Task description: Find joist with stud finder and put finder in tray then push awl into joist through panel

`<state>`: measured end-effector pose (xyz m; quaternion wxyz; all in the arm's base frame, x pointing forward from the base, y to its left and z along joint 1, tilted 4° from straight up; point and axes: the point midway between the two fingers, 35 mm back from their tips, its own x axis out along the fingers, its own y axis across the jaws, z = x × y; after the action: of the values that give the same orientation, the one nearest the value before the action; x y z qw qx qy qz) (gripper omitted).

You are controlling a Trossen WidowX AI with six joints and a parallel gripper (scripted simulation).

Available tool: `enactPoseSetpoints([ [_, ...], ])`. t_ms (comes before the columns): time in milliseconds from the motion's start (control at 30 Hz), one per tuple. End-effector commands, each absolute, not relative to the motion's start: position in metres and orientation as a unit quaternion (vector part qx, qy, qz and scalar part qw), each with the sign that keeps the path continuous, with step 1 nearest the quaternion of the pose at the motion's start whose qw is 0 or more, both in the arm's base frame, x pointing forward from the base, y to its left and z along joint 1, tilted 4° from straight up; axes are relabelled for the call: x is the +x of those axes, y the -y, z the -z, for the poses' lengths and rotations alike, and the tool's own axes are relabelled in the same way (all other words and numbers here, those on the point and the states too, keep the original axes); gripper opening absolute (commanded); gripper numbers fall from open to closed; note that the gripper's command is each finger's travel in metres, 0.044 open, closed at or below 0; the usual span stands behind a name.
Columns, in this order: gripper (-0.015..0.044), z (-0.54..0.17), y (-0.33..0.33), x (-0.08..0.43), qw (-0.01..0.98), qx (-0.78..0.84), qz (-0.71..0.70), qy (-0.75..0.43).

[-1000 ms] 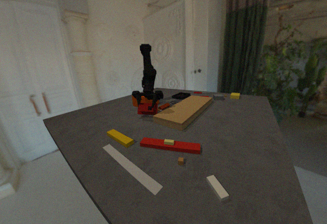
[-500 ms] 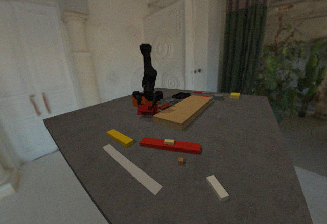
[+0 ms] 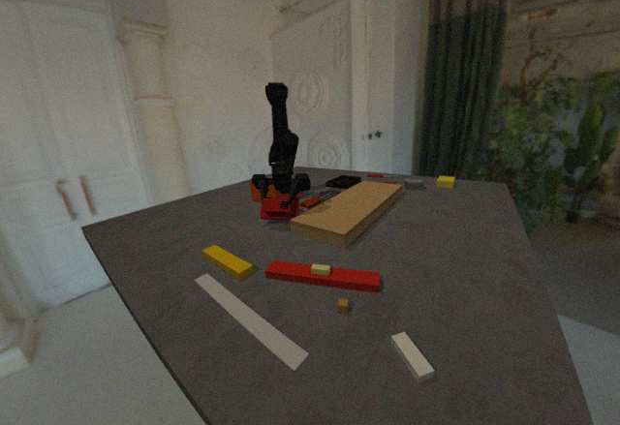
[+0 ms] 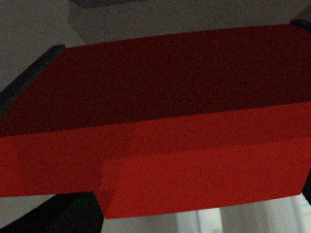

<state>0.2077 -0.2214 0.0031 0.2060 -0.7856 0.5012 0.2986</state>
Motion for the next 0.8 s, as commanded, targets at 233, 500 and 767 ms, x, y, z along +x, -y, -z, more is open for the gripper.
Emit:
enactPoseSetpoints([
  [233,0.0000,-0.0036,0.2213,0.2067,0.193,-0.791,-0.281,-0.508],
  [500,0.0000,-0.0017,0.2215,0.2075,0.186,-0.795,-0.270,-0.510],
  [767,0.0000,-0.0001,0.2214,0.2078,0.178,-0.799,-0.259,-0.512],
])
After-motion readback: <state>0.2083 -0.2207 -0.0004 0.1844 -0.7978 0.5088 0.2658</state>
